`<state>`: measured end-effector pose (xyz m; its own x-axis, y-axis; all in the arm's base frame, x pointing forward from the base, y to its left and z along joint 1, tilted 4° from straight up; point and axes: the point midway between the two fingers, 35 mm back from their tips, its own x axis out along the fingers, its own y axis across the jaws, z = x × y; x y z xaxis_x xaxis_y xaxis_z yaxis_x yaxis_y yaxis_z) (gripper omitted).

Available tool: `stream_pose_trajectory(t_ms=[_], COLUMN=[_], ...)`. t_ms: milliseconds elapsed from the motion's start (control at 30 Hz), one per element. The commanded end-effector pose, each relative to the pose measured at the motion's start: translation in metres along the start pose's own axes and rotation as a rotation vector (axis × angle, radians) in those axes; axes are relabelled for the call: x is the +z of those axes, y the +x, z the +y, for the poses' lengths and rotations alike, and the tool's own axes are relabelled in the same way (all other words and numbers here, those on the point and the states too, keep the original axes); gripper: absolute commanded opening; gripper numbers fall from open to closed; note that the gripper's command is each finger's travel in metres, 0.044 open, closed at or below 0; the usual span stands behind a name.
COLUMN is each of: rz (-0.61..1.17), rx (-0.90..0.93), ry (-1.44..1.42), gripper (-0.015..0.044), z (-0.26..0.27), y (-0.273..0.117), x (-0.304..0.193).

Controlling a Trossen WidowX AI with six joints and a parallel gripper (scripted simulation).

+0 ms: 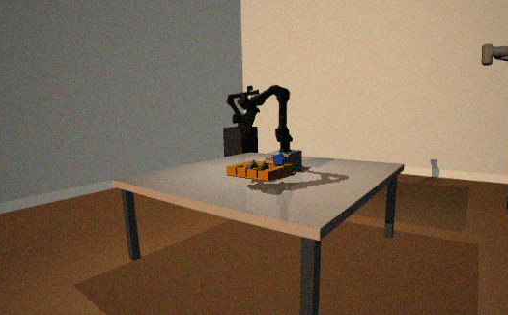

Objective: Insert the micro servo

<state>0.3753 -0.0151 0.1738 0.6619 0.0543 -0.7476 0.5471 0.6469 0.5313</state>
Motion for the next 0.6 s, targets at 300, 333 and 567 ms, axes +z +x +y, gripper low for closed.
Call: stream_pose_trajectory(t_ms=[300,333,567], rz=[0.216,0.224,0.248], rx=[-0.299,-0.325,-0.52], ry=[0.291,0.309,0.423], gripper=[0.044,0.044,0.044], z=[-0.042,-0.046,-0.077], y=[-0.012,-0.014,-0.036], x=[-0.114,-0.121,-0.168])
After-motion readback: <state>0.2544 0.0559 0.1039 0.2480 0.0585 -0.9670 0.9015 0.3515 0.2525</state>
